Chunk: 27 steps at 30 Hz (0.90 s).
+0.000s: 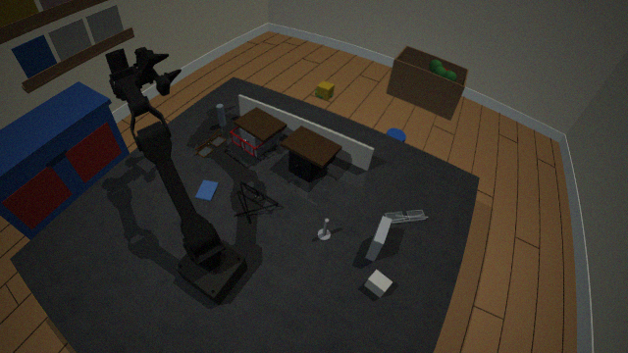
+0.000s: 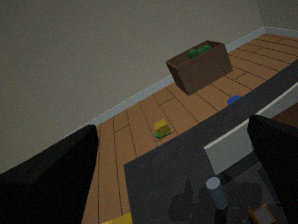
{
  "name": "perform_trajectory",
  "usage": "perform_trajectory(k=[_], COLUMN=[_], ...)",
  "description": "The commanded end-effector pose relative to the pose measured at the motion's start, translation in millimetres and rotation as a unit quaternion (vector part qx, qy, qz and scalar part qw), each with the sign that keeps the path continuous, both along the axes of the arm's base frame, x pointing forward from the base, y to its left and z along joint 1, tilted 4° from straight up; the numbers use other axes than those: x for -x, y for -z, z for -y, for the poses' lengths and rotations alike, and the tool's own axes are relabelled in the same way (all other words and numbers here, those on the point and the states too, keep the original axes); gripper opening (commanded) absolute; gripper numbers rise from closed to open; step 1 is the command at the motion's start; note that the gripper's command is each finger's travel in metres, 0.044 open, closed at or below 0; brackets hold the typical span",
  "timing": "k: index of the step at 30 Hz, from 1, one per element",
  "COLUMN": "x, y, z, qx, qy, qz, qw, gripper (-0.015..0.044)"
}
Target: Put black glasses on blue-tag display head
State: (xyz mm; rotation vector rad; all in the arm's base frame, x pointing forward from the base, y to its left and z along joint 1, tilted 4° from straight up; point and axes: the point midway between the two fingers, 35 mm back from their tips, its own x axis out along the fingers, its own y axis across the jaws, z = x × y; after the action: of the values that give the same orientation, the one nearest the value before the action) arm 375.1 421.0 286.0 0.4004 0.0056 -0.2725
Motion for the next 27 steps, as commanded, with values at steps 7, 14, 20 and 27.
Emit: perform_trajectory(k=[7,14,20,27], x=[0,-48,-84,-76], y=[0,33,86,155], z=[0,50,131,239], qx=[0.0,0.195,0.399,0.541], qy=[0.0,-0.034,-0.103,-0.238], qz=[0.0,-0.11,-0.264,-0.429], qw=[1.0,0.974,0.872,0.683], gripper=[0.044,0.0282,0.02,0.02])
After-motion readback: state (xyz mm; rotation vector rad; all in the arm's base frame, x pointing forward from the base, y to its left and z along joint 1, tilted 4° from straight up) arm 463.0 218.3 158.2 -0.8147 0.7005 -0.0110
